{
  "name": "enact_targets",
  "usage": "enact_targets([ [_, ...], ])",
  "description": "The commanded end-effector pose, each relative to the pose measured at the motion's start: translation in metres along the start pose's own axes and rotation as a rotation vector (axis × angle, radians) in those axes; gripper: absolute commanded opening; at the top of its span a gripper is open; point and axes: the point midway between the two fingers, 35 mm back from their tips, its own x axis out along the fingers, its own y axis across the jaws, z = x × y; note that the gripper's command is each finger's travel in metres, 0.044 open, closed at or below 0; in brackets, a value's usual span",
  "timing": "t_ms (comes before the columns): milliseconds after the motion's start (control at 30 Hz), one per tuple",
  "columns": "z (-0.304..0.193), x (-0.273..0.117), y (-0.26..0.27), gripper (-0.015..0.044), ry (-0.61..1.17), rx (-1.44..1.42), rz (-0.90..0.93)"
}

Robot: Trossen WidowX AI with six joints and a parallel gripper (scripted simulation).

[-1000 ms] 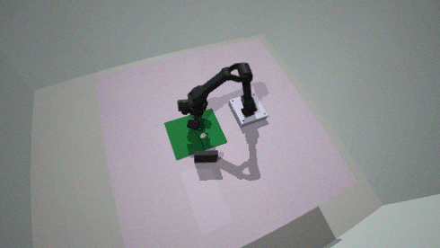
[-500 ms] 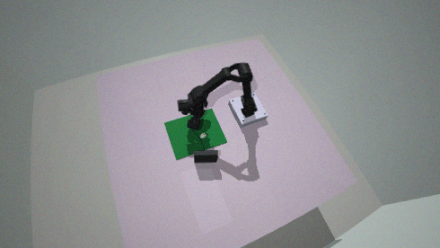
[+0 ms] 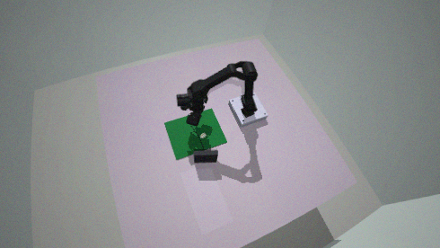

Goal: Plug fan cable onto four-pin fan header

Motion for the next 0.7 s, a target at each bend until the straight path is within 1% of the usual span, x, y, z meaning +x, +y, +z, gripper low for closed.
enact_targets([
  [0,-0.001,-0.005,0.000,0.0000,0.005,-0.001,-0.007],
  [667,-0.045,-0.004,0.059,0.0000,0.010,-0.662,0.002],
])
